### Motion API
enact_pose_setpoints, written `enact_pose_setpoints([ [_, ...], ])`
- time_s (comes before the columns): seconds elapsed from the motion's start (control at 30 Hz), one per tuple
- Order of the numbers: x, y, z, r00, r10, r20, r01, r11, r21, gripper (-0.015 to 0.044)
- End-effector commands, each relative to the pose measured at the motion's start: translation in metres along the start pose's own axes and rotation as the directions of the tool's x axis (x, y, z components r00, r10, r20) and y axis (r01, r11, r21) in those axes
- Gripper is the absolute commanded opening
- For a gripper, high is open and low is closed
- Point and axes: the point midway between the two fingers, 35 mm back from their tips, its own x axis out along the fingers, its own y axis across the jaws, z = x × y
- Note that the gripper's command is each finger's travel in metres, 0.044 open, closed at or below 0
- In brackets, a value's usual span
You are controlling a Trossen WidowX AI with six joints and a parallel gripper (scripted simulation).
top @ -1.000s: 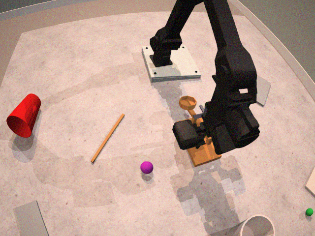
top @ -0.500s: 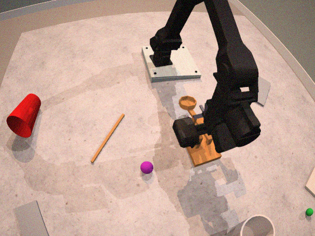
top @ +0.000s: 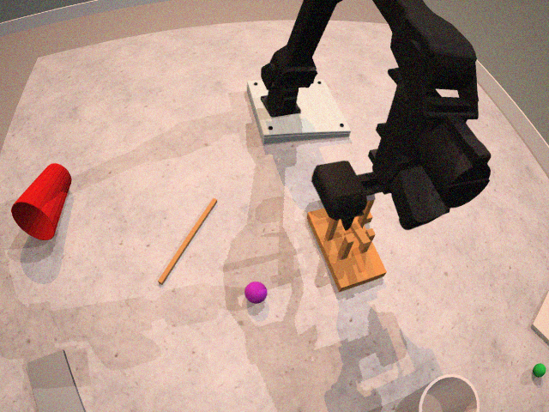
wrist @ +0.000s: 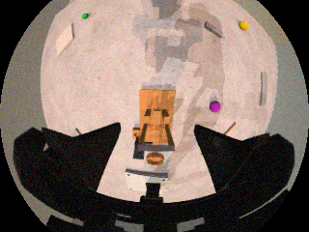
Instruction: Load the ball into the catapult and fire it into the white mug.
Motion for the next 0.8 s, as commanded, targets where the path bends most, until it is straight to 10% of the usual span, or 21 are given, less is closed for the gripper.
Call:
enact_pose_setpoints([
  [0.0,-0.001,0.0,-0.005,1.0,0.003,-0.019,-0.003,1.0,-0.005,0.044],
  [0.77,0.062,0.0,-0.006,1.0,0.003,-0.019,-0.004,1.0,-0.005,0.044],
])
